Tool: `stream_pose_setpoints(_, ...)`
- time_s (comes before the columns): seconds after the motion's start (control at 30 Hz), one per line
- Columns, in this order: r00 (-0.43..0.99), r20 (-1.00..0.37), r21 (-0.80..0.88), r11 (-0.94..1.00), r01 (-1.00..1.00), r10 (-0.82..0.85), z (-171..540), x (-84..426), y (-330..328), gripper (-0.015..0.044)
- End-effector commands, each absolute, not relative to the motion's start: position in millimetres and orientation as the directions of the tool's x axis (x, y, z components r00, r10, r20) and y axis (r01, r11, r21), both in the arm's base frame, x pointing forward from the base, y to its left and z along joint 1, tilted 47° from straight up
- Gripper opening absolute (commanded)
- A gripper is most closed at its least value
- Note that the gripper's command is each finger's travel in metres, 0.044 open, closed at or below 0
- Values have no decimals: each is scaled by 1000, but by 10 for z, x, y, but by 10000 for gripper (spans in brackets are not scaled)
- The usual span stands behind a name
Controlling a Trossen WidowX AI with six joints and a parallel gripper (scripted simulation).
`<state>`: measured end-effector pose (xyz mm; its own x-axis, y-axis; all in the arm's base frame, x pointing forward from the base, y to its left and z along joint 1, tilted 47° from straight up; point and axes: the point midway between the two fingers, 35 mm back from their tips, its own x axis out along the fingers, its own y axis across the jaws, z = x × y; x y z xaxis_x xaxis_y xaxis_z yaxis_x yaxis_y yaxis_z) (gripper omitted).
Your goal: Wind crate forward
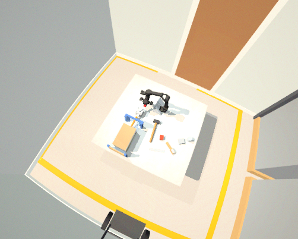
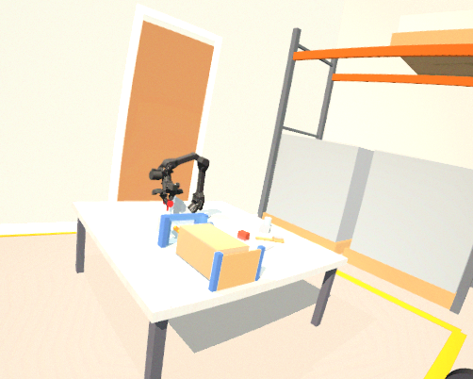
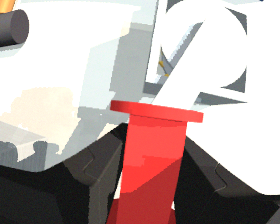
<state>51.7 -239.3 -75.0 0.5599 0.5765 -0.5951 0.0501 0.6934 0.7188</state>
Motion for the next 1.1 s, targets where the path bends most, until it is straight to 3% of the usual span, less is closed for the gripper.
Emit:
stream_pose_setpoints(0.0,553,-601,713,700,44,577,-837,488,-2448,0)
stream_pose_setpoints(1.07,553,-603,710,703,44,574,-1266,458,-2886,0)
